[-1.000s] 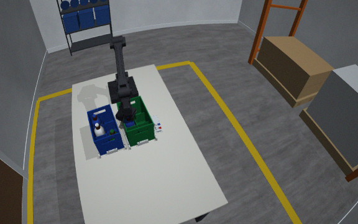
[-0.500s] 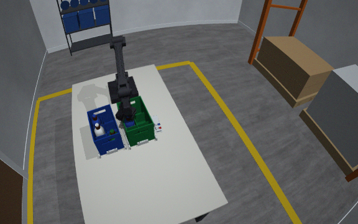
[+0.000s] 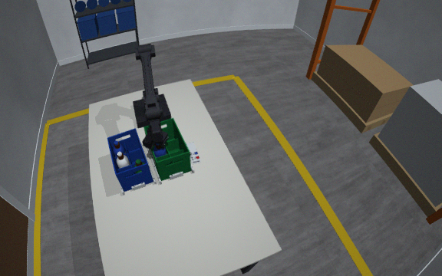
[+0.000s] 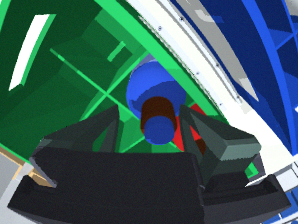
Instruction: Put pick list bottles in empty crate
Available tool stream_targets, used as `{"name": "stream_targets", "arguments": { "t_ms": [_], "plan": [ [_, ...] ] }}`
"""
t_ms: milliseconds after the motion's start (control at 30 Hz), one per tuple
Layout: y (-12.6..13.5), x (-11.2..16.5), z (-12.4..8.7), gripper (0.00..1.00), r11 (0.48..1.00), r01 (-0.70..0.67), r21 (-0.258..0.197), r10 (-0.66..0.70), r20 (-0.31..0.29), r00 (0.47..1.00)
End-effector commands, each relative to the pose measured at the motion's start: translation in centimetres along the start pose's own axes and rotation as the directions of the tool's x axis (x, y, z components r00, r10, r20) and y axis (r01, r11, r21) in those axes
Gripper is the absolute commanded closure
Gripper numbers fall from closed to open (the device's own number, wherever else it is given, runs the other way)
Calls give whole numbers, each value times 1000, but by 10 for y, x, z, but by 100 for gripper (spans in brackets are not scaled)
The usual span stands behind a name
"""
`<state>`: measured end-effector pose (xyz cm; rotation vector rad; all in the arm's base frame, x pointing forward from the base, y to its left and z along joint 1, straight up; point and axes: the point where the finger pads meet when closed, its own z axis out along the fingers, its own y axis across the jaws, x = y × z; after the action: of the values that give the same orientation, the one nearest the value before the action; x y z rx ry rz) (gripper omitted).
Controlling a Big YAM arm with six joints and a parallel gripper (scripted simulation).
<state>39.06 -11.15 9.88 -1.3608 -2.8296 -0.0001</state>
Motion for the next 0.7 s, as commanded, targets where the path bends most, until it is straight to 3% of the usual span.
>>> {"name": "stream_targets", "arguments": {
  "t_ms": [0, 100, 167, 567, 600, 667],
  "plan": [
    [6, -9, -13, 39, 1000, 0, -21, 0, 29, 1000],
    [-4, -2, -10, 39, 1000, -1, -12, 1, 18, 1000],
    [5, -9, -13, 39, 1000, 0, -21, 0, 29, 1000],
    [5, -9, -13, 39, 1000, 0, -21, 0, 29, 1000],
    [5, -15, -30, 39, 999, 0, -35, 2, 50, 999],
    [7, -17, -39, 39, 999, 0, -40, 2, 57, 998]
  ]
}}
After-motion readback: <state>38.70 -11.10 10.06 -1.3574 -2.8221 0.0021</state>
